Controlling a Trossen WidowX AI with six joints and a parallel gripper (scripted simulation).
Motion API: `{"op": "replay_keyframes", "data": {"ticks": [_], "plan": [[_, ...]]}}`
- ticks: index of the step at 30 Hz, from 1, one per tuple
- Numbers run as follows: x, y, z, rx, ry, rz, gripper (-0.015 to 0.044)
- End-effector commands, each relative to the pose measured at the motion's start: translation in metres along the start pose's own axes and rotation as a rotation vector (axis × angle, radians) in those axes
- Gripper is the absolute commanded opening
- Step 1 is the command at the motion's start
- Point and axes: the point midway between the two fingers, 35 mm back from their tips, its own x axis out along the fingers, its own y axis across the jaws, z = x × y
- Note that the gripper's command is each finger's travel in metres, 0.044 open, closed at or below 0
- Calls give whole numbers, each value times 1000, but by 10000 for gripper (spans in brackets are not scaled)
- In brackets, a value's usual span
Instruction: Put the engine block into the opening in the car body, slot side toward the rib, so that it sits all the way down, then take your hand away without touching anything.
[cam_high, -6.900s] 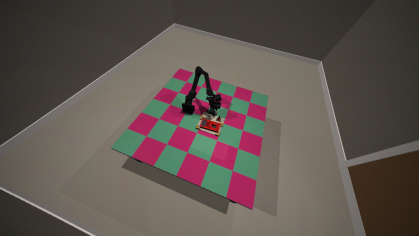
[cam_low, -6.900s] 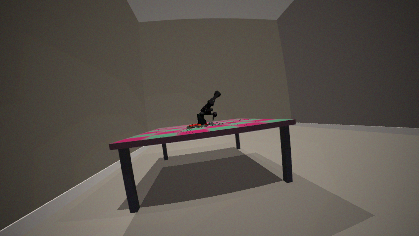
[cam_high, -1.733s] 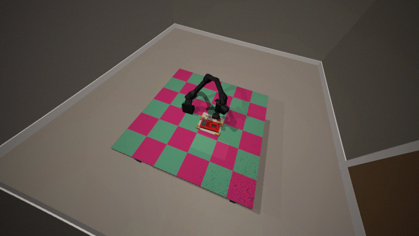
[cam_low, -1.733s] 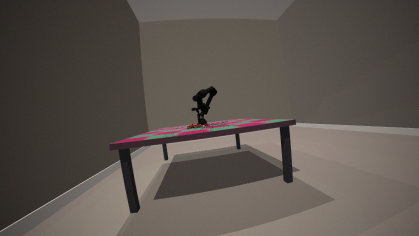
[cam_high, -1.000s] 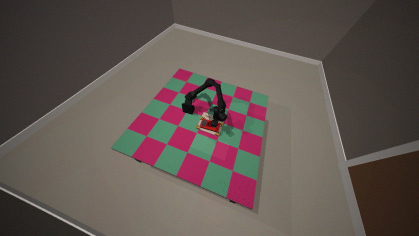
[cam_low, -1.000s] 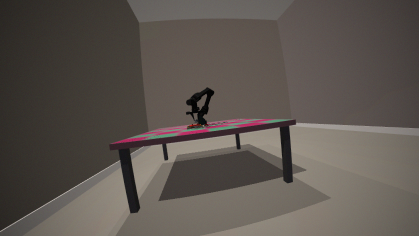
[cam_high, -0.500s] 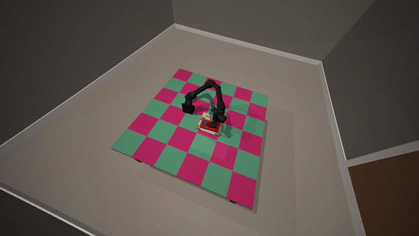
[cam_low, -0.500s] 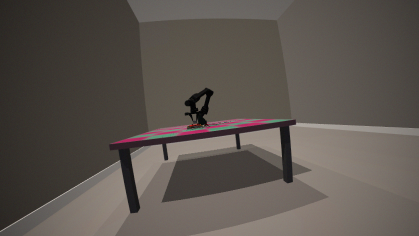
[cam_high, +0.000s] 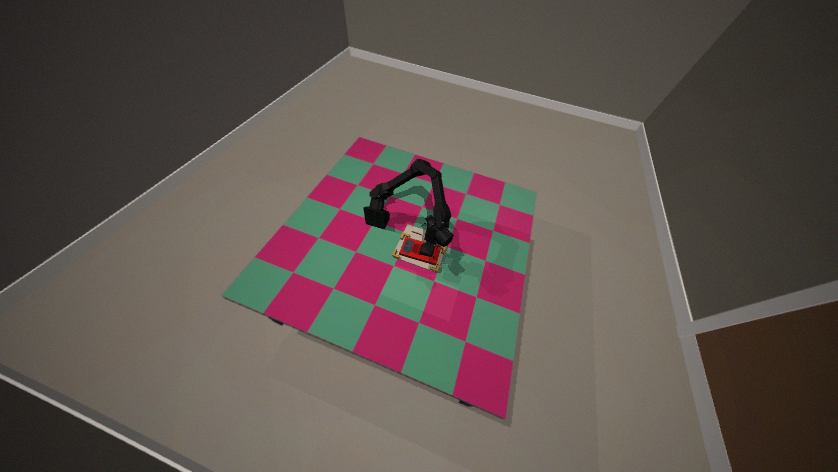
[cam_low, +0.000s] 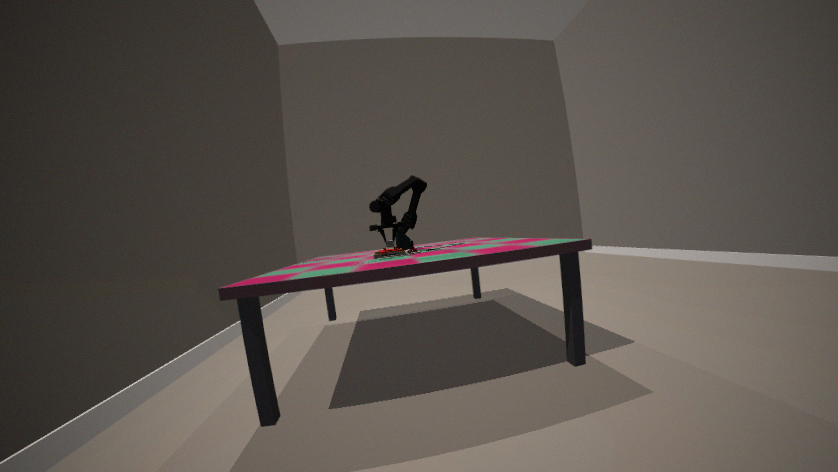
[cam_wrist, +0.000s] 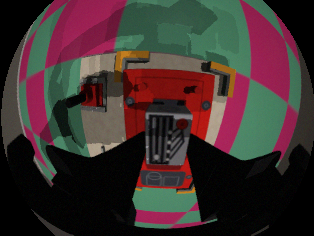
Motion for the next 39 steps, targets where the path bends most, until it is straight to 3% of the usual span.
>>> {"op": "replay_keyframes", "data": {"ticks": [1, 39], "plan": [[-1, -2, 0, 14, 0, -4, 159], [5, -2, 0, 10, 0, -4, 159]]}}
